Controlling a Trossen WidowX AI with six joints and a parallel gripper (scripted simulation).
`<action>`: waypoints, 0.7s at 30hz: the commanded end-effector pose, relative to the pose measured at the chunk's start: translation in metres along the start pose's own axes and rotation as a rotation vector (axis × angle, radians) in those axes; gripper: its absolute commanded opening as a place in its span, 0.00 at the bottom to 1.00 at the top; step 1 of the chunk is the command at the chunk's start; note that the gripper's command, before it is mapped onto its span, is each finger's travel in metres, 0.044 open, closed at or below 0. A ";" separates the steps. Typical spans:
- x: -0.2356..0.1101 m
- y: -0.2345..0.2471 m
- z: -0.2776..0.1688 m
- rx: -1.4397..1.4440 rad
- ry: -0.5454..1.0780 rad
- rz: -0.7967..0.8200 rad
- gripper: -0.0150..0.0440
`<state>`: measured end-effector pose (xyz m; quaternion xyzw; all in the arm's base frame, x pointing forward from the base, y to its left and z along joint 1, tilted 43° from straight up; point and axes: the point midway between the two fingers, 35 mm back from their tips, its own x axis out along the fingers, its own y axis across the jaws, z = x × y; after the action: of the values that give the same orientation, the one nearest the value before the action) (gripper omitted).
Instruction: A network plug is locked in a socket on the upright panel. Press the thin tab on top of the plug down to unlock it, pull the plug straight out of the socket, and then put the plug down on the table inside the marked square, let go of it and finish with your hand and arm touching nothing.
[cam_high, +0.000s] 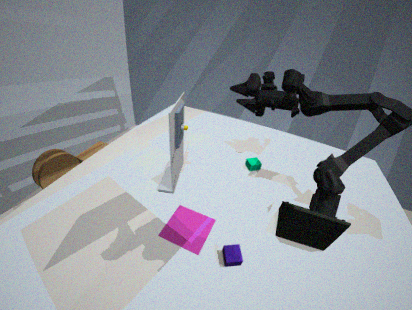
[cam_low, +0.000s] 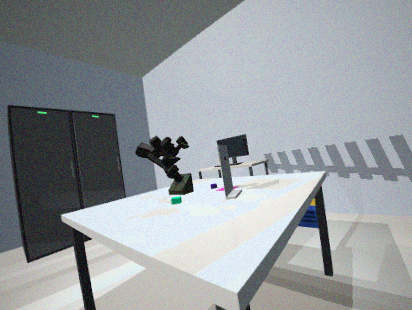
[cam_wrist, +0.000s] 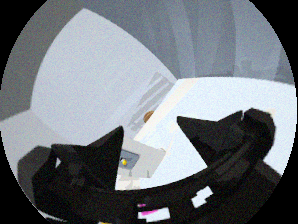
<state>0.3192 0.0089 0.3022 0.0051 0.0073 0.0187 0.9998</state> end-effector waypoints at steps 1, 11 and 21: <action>0.000 0.000 -0.001 0.004 0.004 0.004 0.89; 0.004 0.018 -0.071 0.265 0.231 0.206 0.52; -0.014 0.036 -0.134 0.624 0.500 0.371 0.52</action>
<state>0.3084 0.0420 0.1874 0.2573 0.2161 0.1835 0.9238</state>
